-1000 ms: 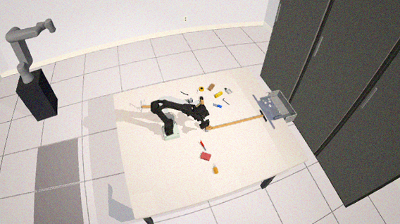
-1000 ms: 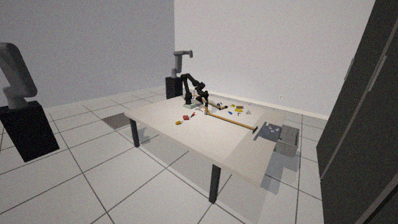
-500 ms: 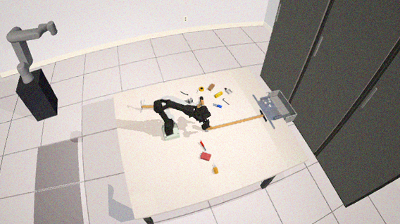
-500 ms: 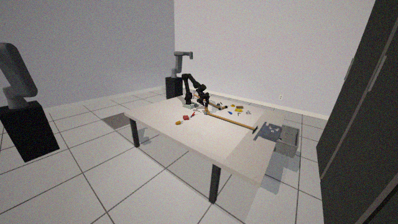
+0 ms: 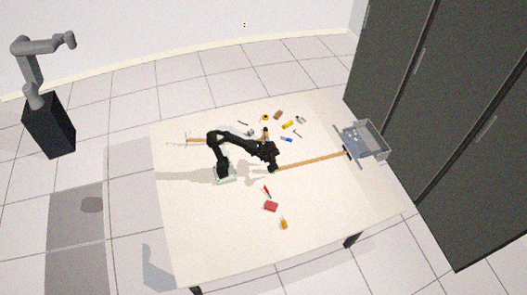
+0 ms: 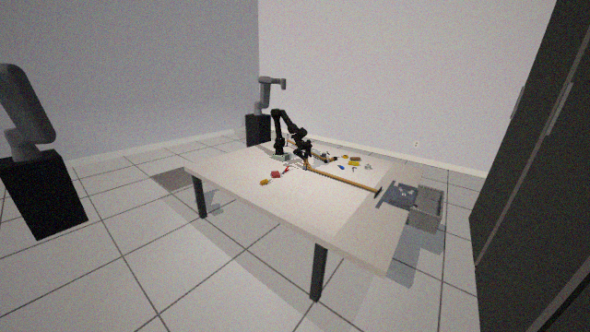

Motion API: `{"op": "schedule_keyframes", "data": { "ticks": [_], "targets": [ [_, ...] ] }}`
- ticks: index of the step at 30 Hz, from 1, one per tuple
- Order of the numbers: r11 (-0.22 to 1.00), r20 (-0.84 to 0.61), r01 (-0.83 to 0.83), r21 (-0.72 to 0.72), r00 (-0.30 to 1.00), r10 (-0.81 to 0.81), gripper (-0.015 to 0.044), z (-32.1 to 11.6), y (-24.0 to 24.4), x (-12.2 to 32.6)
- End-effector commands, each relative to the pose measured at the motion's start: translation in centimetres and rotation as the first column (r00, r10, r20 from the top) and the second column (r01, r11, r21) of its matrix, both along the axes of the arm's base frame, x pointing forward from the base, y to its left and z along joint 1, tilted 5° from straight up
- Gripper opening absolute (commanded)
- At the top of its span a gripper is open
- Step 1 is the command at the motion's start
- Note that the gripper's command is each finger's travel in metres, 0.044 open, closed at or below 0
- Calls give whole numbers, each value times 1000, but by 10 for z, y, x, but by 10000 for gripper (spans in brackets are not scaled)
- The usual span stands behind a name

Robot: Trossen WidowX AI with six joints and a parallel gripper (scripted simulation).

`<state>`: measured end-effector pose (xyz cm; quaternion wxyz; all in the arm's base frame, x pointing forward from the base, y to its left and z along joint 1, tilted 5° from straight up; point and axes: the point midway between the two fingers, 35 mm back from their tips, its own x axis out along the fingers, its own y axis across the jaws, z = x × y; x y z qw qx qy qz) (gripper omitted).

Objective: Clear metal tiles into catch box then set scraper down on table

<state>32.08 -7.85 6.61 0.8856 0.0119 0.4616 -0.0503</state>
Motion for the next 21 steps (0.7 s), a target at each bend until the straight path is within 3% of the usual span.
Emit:
{"op": "schedule_keyframes", "data": {
  "ticks": [1,4,17,21],
  "targets": [
    [1000,-6,5,-1,1000,-5,440,-7,0,1],
    [1000,-6,5,-1,1000,-5,440,-11,-1,3],
    [1000,0,0,0,1000,0,99,-6,0,3],
    [1000,0,0,0,1000,0,72,-6,0,3]
  ]
}}
